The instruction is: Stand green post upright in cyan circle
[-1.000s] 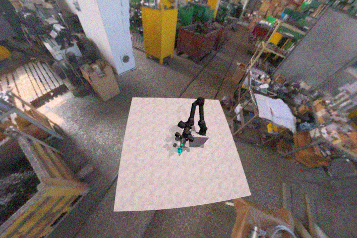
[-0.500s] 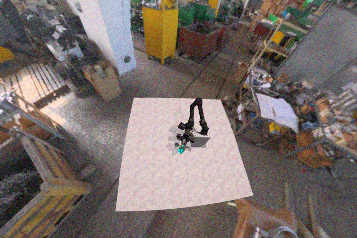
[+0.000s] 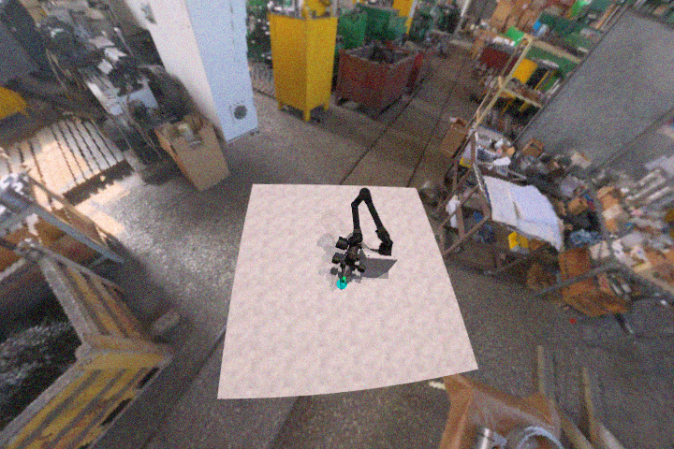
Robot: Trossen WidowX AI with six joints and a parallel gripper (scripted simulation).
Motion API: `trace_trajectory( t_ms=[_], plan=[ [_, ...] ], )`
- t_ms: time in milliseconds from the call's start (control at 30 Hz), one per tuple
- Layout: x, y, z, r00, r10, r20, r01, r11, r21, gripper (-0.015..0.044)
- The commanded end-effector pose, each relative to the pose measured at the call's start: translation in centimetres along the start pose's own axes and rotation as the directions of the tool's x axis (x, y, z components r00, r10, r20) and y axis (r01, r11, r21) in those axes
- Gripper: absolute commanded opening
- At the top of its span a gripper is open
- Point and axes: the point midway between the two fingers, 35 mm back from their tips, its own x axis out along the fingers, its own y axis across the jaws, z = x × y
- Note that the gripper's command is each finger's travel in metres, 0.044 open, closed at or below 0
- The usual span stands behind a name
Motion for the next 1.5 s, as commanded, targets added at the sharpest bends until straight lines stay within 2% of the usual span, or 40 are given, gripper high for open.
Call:
trace_trajectory(
  t_ms=[0,333,700,1167,1467],
  plan=[
    [0.2,-0.1,-1.0,1.000,-0.006,0.009,0.006,1.000,-0.007,0.0023],
    [0.5,-0.1,-3.1,1.000,-0.001,0.002,0.001,1.000,0.004,0.0023],
    [0.5,-0.1,-3.2,1.000,0.000,0.002,0.000,1.000,0.005,0.0023],
    [0.5,-0.1,-3.2,1.000,0.000,0.002,0.000,1.000,0.005,0.0390],
    [0.2,-0.5,0.1,1.000,0.000,-0.005,0.000,1.000,-0.002,0.0400]
  ],
)
